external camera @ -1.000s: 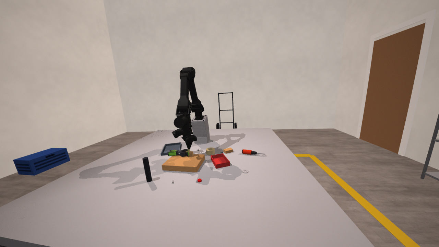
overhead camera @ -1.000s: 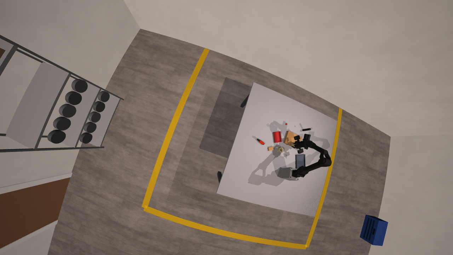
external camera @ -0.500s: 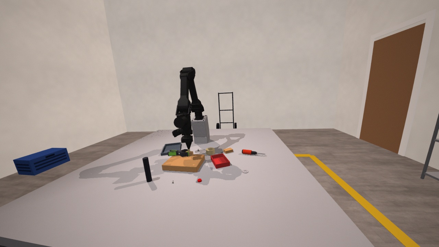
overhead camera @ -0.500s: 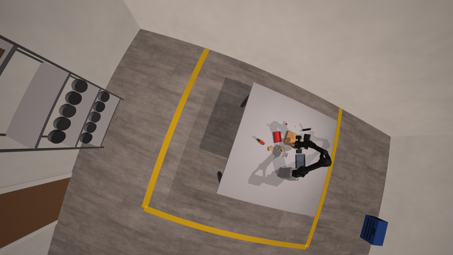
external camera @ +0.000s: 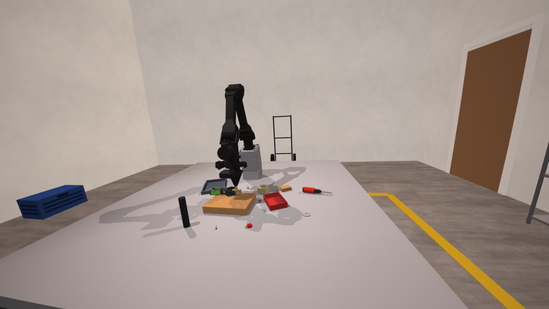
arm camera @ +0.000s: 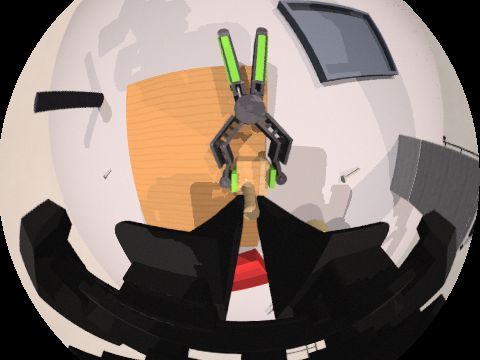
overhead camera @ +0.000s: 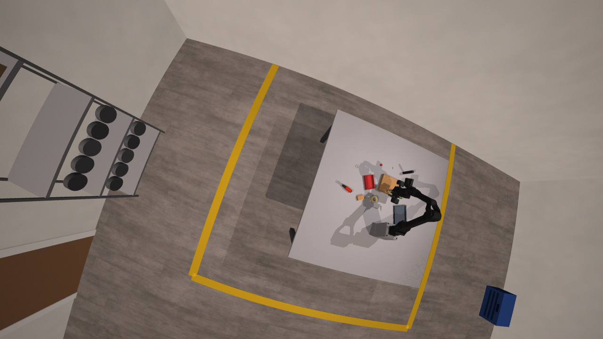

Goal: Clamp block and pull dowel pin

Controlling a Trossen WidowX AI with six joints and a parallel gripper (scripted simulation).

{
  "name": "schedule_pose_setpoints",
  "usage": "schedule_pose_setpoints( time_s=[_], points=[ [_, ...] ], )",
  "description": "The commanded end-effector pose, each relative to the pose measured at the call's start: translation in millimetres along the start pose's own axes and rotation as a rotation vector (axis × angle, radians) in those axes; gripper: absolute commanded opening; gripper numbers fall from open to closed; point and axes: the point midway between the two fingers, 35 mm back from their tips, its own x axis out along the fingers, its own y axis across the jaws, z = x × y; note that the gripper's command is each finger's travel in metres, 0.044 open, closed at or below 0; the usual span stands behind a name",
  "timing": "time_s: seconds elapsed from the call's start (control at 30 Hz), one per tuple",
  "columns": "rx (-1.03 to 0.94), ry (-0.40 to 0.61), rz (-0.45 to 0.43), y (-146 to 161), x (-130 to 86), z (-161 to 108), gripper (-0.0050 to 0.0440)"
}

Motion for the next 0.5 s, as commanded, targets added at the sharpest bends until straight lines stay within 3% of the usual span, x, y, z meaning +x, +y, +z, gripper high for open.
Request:
schedule_pose_setpoints(
  time_s=[0.0, 0.47],
  points=[
    [0.126, 0.000, 0.002, 0.3, -2.1, 0.0, 0.0000],
    [0.491, 0.001, 0.001, 0.3, -2.5, 0.0, 0.0000]
  ],
)
